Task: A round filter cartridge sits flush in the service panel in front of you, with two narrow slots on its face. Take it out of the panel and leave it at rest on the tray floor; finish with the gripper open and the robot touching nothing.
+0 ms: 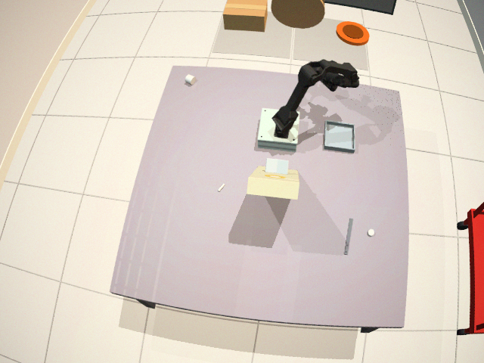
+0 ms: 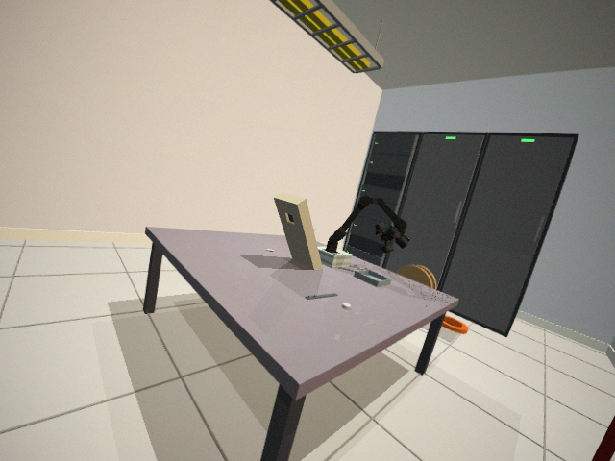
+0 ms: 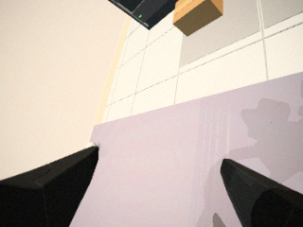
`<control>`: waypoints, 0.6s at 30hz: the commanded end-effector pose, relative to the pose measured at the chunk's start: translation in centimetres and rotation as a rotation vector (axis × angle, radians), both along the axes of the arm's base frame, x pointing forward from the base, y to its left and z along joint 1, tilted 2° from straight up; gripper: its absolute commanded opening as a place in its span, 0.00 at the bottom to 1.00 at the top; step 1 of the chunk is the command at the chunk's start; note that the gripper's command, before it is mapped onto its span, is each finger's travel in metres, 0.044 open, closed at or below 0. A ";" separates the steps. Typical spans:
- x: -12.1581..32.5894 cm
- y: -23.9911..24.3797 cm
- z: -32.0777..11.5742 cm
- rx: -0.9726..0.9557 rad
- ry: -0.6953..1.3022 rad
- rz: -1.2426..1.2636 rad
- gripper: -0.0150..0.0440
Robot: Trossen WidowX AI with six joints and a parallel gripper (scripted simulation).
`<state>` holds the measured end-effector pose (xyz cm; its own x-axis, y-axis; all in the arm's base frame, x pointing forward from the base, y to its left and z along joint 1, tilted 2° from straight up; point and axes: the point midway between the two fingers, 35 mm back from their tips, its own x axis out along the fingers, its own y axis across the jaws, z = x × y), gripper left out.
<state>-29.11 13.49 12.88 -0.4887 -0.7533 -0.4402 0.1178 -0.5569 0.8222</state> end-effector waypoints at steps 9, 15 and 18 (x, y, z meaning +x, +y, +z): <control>8.7 8.9 1.1 0.413 0.085 -0.195 0.53; 17.7 13.6 2.0 0.751 0.012 -0.334 0.45; 22.7 14.8 2.6 0.910 -0.072 -0.394 0.45</control>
<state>-11.43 27.34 15.22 -0.6464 -0.0652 -0.7602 -0.1504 -0.9659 0.2107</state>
